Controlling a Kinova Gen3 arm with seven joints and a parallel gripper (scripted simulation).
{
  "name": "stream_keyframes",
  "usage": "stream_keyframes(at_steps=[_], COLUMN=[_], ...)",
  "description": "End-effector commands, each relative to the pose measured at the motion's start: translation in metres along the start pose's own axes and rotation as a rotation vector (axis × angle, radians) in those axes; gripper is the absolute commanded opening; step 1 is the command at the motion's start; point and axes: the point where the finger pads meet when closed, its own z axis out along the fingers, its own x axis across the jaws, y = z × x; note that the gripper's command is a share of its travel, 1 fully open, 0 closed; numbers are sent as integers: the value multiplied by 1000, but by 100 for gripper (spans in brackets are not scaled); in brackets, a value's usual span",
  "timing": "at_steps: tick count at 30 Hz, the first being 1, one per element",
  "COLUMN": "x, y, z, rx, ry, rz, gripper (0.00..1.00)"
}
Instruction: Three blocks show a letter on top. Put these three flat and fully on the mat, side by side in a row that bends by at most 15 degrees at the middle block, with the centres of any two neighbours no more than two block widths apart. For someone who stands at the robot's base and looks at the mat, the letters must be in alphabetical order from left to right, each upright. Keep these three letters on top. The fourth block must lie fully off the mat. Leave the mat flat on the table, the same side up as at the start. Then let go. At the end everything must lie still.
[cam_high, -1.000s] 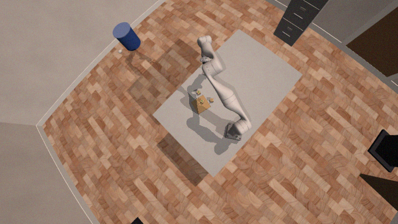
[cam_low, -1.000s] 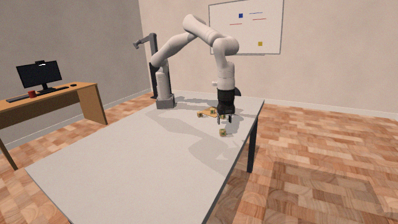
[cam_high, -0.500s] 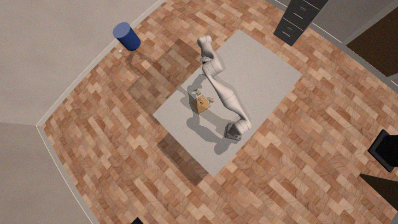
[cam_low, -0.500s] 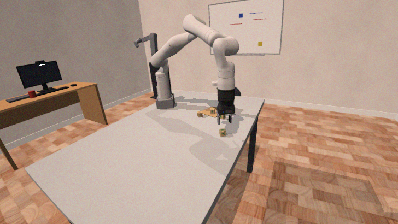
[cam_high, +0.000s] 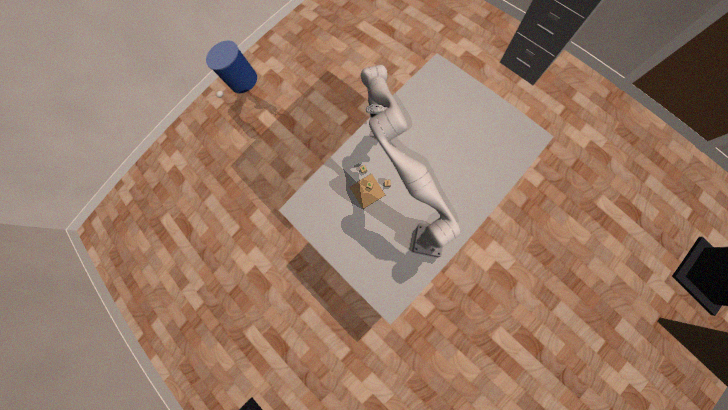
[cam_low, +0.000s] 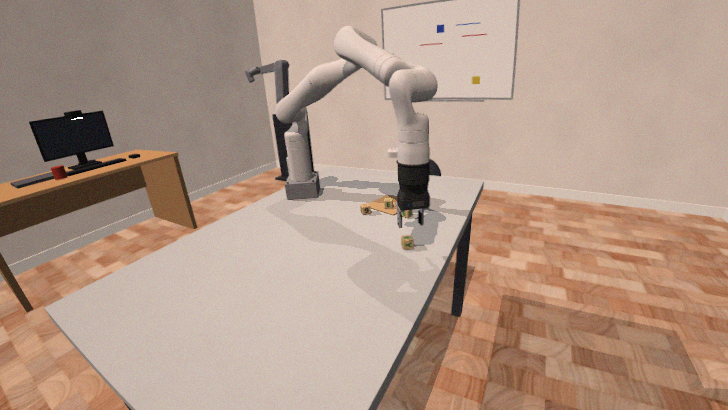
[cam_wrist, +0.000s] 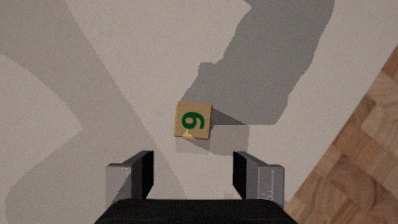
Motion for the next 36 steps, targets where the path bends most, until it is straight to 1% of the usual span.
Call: stream_keyframes(at_steps=[1, 12, 18, 20, 23, 26, 30, 35, 36], x=[0, 1, 1, 1, 1, 1, -2, -12, -12], y=[1, -1, -13, -13, -26, -43, -75, -124, -124], z=[-2, -2, -8, -8, -13, -19, -29, -39, -39], rx=[-2, -3, -8, -8, -12, -17, -23, -27, -27], ry=[1, 1, -1, -1, -3, -5, -7, -8, -8], rz=[0, 0, -3, -3, -7, -12, -23, -45, -45], gripper=[100, 100, 100, 100, 100, 100, 100, 100, 100])
